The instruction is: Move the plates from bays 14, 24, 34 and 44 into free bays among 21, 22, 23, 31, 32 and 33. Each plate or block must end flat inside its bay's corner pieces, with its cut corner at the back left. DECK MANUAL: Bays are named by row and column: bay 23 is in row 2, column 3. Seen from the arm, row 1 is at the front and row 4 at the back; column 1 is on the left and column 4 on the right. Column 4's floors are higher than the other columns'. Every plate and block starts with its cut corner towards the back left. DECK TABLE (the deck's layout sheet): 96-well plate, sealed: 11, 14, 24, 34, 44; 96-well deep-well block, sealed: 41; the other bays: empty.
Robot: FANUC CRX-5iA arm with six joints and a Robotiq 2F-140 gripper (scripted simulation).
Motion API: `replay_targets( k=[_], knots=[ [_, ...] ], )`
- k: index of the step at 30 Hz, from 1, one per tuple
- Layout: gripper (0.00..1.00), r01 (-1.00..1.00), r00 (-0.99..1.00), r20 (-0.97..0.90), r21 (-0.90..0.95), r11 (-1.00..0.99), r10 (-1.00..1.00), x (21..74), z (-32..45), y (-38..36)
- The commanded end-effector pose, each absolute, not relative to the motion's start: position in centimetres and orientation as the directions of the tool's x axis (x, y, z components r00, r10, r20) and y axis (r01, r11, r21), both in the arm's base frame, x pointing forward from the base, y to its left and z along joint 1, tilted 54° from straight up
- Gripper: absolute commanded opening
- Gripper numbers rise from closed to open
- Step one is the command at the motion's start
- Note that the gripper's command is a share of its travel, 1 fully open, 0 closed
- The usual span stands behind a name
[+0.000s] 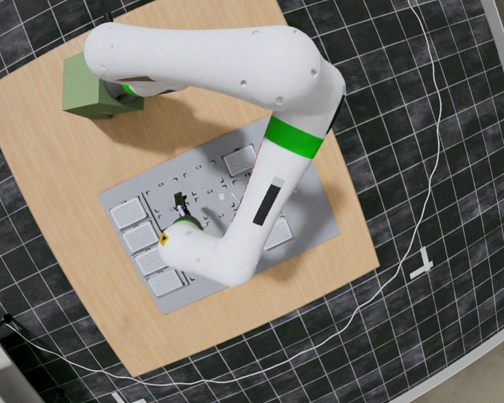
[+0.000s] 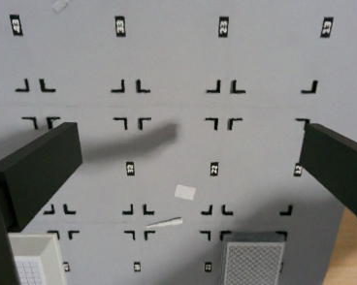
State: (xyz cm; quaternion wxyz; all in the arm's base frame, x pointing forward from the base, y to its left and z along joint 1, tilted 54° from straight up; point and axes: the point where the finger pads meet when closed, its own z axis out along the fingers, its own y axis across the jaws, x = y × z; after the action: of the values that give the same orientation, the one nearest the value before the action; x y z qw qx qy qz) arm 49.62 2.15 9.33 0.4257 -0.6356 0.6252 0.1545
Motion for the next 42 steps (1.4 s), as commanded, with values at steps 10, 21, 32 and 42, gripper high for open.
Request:
replay_targets(
  k=[10, 21, 32, 42],
  knots=[
    [1.0, -0.926, 0.17, -0.728, -0.349, 0.145, -0.665, 49.0, 12.3, 4.8],
    [1.0, -0.926, 0.17, -0.728, -0.349, 0.145, -0.665, 49.0, 12.3, 4.7],
    [1.0, -0.926, 0.17, -0.728, -0.349, 0.145, -0.665, 49.0, 12.3, 4.7],
    [1.0, -0.926, 0.17, -0.728, -0.349, 0.145, -0.665, 49.0, 12.3, 4.7]
  ],
)
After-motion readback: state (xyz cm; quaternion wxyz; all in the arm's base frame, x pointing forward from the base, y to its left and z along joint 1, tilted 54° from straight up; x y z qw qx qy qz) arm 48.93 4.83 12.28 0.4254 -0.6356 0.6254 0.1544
